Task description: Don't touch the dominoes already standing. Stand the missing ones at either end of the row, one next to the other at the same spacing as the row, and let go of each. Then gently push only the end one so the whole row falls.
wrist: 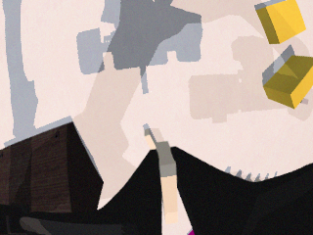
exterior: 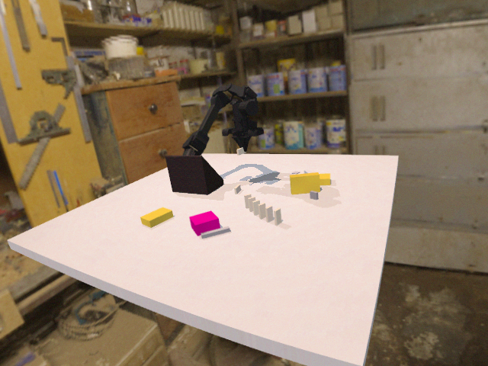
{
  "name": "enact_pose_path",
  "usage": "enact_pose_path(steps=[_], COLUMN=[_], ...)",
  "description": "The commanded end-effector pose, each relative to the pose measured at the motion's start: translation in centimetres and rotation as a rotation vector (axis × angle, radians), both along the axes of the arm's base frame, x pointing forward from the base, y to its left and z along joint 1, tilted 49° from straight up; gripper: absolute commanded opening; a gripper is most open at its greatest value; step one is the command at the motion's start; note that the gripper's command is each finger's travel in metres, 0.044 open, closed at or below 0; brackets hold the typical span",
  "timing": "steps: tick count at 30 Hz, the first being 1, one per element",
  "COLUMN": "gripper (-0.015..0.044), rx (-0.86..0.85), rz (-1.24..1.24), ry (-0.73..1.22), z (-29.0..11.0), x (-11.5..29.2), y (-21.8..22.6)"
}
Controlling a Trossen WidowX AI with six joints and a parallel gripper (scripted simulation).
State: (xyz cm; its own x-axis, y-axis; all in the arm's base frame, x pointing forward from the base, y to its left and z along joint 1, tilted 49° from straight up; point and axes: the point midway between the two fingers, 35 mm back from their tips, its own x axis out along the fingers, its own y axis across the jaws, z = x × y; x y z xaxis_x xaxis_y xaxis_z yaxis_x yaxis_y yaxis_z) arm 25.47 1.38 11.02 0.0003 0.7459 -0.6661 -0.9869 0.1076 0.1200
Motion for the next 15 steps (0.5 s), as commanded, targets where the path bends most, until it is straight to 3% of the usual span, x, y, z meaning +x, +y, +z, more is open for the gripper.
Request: enact_pose_path(steps=[1,10,15], gripper=[0.0021,0.0021,0.0021], rx=[-0.003,0.005,0.011], rz=[-0.242,-0.706,-0.845], ry=[0.263,0.781,0.946], z=[2.3,6.4,8.0], x=[0.5,0.5,0.1], y=[1.8,5.4,6.8])
